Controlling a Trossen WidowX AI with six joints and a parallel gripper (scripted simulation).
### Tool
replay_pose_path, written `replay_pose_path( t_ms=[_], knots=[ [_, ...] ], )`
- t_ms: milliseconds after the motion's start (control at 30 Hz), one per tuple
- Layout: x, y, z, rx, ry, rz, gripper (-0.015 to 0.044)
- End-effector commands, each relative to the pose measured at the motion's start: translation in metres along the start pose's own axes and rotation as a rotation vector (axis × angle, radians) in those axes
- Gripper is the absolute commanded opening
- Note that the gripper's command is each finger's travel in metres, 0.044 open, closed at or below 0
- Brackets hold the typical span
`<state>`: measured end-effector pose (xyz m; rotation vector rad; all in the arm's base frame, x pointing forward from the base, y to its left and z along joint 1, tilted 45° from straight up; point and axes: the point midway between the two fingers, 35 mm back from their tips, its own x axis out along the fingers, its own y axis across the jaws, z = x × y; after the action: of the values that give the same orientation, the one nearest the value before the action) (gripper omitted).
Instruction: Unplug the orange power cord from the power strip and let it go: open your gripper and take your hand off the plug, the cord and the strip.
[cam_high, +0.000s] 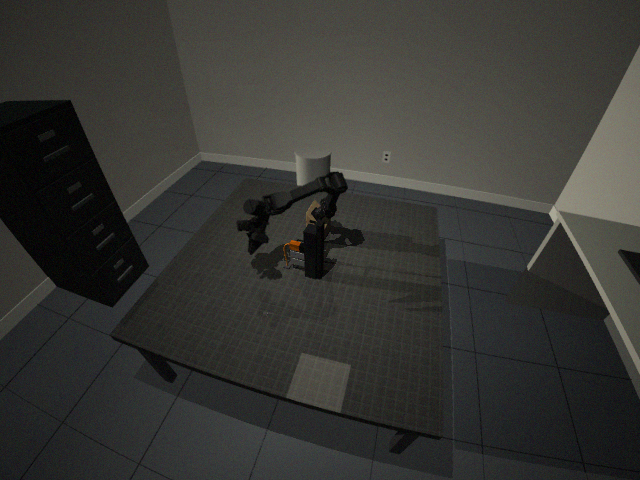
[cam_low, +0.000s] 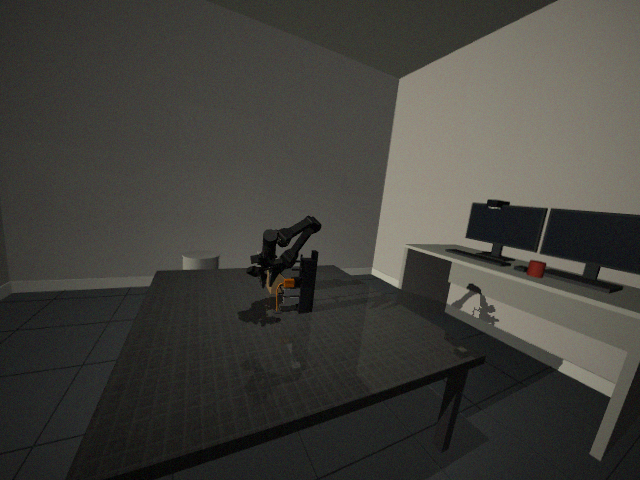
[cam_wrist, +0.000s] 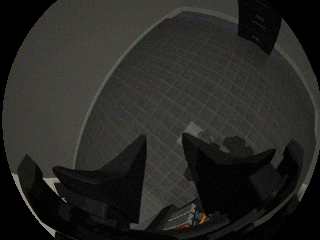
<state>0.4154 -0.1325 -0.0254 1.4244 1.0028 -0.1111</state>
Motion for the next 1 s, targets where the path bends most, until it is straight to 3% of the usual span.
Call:
replay_pose_path(
  t_ms=[0, 367, 967],
  knots=[
    [-0.034, -0.032, -0.068, 0.411, 0.201, -0.361, 0.0160],
    [-0.077, -0.035, -0.125, 0.654, 0.356, -0.620, 0.0160],
    [-0.078, -0.030, -0.130, 0.658, 0.359, -0.624, 0.0160]
  ],
)
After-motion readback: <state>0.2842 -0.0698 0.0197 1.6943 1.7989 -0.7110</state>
